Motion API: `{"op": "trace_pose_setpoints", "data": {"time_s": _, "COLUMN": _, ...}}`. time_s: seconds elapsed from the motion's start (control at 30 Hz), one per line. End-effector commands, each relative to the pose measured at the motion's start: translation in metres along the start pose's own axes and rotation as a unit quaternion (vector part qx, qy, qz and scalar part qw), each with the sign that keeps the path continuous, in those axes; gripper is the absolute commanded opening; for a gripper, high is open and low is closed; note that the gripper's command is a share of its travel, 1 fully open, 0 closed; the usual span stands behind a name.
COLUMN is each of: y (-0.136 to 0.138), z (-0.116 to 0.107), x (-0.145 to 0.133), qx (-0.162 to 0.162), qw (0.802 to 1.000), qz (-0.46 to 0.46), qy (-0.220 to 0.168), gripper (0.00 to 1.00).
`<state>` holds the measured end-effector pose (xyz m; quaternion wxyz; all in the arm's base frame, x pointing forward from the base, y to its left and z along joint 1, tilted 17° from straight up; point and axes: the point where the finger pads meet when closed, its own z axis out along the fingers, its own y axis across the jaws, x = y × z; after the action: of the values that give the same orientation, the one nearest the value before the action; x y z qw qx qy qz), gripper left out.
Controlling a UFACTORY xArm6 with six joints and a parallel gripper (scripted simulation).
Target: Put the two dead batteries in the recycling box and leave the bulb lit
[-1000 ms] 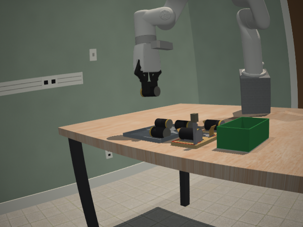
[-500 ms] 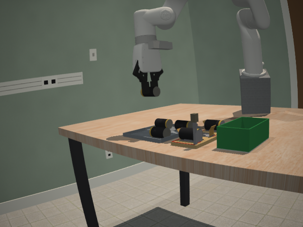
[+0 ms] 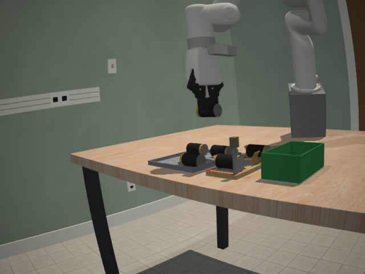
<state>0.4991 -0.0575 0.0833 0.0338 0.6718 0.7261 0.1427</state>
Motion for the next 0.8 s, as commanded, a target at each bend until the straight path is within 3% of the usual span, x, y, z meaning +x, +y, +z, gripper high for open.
{"op": "trace_pose_setpoints", "data": {"time_s": 0.0, "y": 0.002, "z": -0.002, "x": 0.059, "qx": -0.002, "qw": 1.000, "qz": 0.002, "qy": -0.007, "gripper": 0.28}}
{"op": "trace_pose_setpoints", "data": {"time_s": 0.13, "y": 0.001, "z": -0.002, "x": 0.096, "qx": -0.002, "qw": 1.000, "qz": 0.002, "qy": -0.007, "gripper": 0.28}}
{"op": "trace_pose_setpoints", "data": {"time_s": 0.3, "y": 0.001, "z": -0.002, "x": 0.110, "qx": -0.002, "qw": 1.000, "qz": 0.002, "qy": -0.007, "gripper": 0.28}}
{"op": "trace_pose_setpoints", "data": {"time_s": 0.77, "y": 0.001, "z": -0.001, "x": 0.113, "qx": -0.002, "qw": 1.000, "qz": 0.003, "qy": -0.007, "gripper": 0.28}}
